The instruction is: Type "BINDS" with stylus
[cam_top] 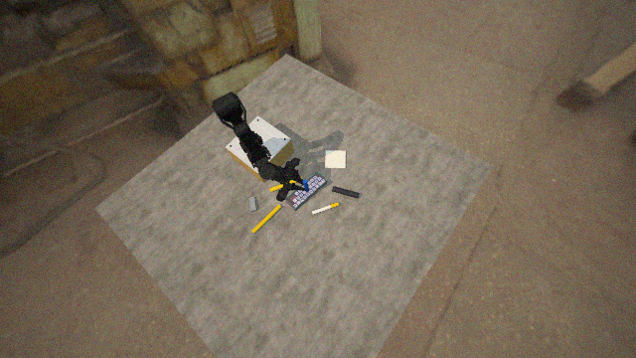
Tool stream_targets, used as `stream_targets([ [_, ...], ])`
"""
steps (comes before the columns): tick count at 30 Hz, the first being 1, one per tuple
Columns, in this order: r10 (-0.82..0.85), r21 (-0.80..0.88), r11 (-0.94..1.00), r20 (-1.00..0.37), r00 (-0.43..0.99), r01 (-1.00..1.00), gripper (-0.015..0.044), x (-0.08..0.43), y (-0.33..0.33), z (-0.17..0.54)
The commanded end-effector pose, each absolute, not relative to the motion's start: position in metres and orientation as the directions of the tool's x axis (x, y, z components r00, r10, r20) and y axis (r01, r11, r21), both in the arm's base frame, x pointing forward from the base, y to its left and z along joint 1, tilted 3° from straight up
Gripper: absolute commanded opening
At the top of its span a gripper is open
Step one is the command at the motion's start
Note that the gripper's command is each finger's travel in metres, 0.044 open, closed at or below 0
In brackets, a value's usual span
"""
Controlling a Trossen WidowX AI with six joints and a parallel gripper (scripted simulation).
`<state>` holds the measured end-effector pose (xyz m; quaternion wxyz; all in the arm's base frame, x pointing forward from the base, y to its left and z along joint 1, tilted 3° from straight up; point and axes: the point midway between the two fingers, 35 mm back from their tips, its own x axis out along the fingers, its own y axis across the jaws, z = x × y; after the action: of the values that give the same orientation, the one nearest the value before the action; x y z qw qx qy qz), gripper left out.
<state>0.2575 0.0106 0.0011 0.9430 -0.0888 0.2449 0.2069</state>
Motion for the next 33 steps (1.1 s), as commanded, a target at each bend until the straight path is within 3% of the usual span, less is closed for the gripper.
stream_targets([
  [1, 0.349, -0.066, 0.898, -0.497, 0.794, -0.435, 0.0081, 0.257, 0.011, -0.001],
  [33, 0.349, -0.065, 0.898, -0.498, 0.794, -0.435, 0.0081, 0.257, 0.01, -0.014],
])
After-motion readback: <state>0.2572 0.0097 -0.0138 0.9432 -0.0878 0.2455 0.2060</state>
